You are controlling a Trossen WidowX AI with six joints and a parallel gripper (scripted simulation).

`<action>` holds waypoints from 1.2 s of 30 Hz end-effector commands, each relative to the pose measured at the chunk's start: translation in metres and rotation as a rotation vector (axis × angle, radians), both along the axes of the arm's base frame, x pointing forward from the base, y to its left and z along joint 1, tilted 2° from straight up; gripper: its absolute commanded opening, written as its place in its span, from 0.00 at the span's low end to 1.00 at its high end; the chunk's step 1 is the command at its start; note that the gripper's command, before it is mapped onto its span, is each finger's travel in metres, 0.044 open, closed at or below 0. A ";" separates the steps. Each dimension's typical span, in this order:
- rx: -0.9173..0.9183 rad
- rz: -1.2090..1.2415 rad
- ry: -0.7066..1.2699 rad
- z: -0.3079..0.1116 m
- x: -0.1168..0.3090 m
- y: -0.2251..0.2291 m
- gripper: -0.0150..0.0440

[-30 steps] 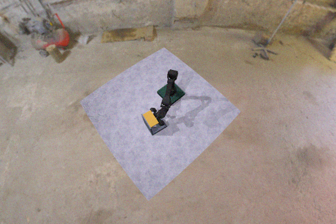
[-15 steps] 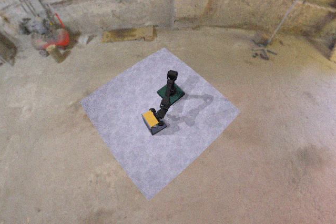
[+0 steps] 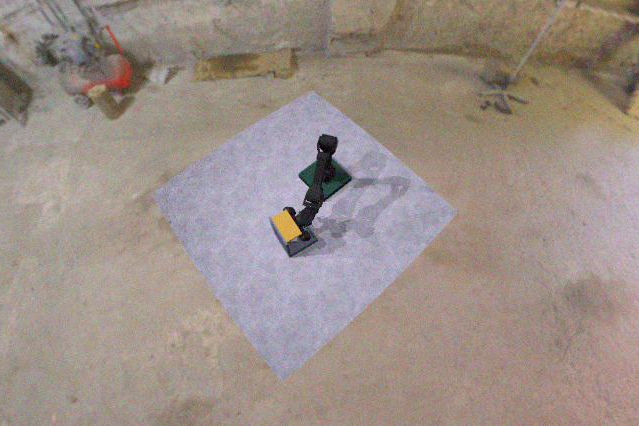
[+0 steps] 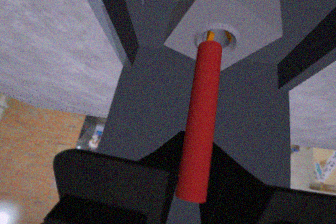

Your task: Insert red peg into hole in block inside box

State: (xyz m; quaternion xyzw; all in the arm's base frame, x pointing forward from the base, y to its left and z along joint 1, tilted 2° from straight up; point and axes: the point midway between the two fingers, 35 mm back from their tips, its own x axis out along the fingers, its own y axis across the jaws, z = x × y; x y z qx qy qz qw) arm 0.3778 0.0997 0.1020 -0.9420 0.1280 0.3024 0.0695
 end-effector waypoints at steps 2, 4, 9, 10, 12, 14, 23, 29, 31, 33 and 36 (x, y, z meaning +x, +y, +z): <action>0.000 0.006 -0.006 0.002 0.004 0.002 0.25; 0.000 0.006 -0.006 0.002 0.004 0.002 0.25; 0.001 0.006 -0.006 0.003 0.006 0.003 0.25; 0.001 0.006 -0.006 0.003 0.006 0.003 0.25; 0.001 0.006 -0.006 0.003 0.007 0.004 0.25; 0.001 0.006 -0.006 0.002 0.007 0.004 0.25; 0.001 0.006 -0.006 -0.007 0.006 0.003 0.25; 0.000 0.006 -0.006 -0.015 0.005 0.003 0.25; 0.000 0.006 -0.006 -0.017 0.006 0.003 0.25; 0.000 0.006 -0.006 -0.020 0.006 0.004 0.25; 0.000 0.006 -0.006 -0.021 0.006 0.004 0.25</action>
